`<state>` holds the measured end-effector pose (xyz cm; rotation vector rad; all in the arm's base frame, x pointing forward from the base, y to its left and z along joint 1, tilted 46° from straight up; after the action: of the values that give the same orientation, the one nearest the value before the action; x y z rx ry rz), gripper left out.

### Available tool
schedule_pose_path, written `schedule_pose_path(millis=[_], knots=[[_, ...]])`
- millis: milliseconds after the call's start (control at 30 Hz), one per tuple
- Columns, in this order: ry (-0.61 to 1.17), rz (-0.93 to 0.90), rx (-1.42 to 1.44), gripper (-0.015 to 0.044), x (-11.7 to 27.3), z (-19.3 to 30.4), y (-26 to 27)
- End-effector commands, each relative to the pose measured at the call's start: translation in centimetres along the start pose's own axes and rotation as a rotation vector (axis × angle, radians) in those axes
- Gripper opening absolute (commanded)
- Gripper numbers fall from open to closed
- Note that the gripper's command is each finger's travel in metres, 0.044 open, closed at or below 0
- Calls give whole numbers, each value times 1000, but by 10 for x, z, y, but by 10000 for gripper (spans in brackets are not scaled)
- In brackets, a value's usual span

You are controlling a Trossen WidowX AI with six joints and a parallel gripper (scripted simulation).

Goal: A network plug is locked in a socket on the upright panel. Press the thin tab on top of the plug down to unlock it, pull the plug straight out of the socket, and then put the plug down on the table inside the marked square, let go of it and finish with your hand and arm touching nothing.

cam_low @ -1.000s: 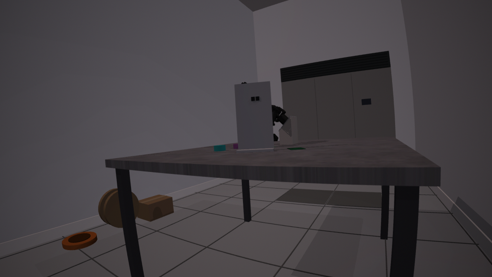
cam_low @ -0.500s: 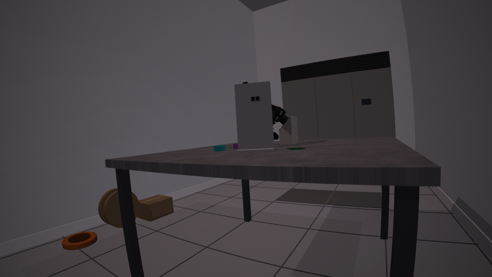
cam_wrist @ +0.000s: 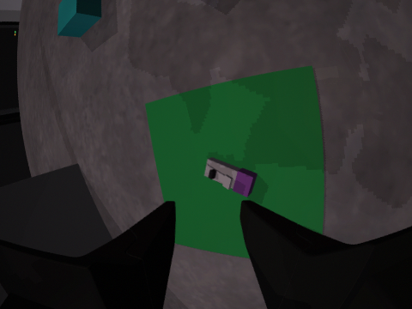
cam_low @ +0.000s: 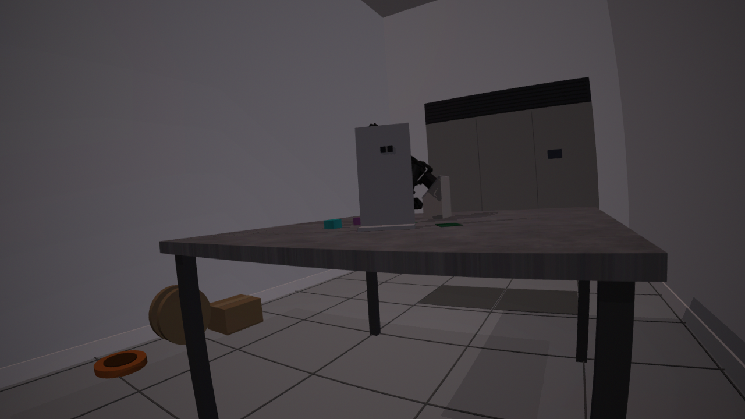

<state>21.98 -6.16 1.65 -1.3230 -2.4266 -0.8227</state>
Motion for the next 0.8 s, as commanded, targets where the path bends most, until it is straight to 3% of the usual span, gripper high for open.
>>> schedule_pose_path(millis=[0, 767], knots=[[0, -3, -5, 156, 2, 0, 2], [15, 7, -10, 156, 13, 4, 14]])
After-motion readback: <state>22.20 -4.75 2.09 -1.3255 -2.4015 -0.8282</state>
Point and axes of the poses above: the point midway between the two fingers, 35 mm back from their tips, its own x axis back along the fingers, its own y axis across the jaws, z = x × y, the point moved 4 cm from there along x, back along the fingers, and after that the axes turned 14 degrees about x, right-handed, at the moved point
